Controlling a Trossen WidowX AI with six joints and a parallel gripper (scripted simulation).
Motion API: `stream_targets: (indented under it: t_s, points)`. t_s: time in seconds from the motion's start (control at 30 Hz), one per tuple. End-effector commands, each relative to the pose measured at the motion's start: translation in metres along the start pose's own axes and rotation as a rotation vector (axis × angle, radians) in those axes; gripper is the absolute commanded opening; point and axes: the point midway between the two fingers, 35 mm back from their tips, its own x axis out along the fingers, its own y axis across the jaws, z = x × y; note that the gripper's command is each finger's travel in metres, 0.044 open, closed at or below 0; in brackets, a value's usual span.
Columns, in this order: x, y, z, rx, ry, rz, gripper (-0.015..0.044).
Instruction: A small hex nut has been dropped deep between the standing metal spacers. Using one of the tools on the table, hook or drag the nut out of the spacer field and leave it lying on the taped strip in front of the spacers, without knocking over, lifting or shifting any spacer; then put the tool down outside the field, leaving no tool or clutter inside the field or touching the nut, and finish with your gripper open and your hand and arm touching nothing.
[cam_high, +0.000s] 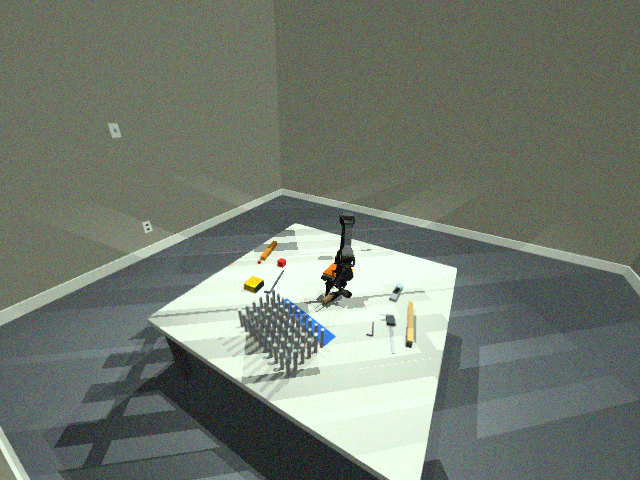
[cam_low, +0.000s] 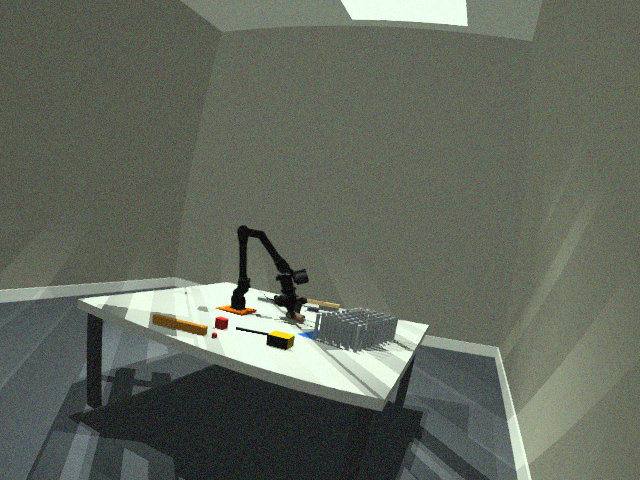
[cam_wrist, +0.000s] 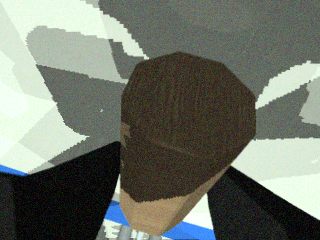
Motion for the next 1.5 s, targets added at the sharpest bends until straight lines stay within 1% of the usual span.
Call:
stream_targets:
  t_s: [0.0,0.37,0.8,0.97,1.47]
  points:
    - [-0.004,-0.001,-0.006,0.006,0.01,-0.003,0.0]
    - [-0.01,-0.001,-0.01,0.003,0.011,-0.005,0.0]
    - [-0.04,0.003,0.02,0.006,0.007,-0.003,0.0]
    - [-0.05,0.002,0.01,0.006,0.007,-0.003,0.0]
    - [-0.103,0.005,-0.034,0.004,0.009,-0.005,0.0]
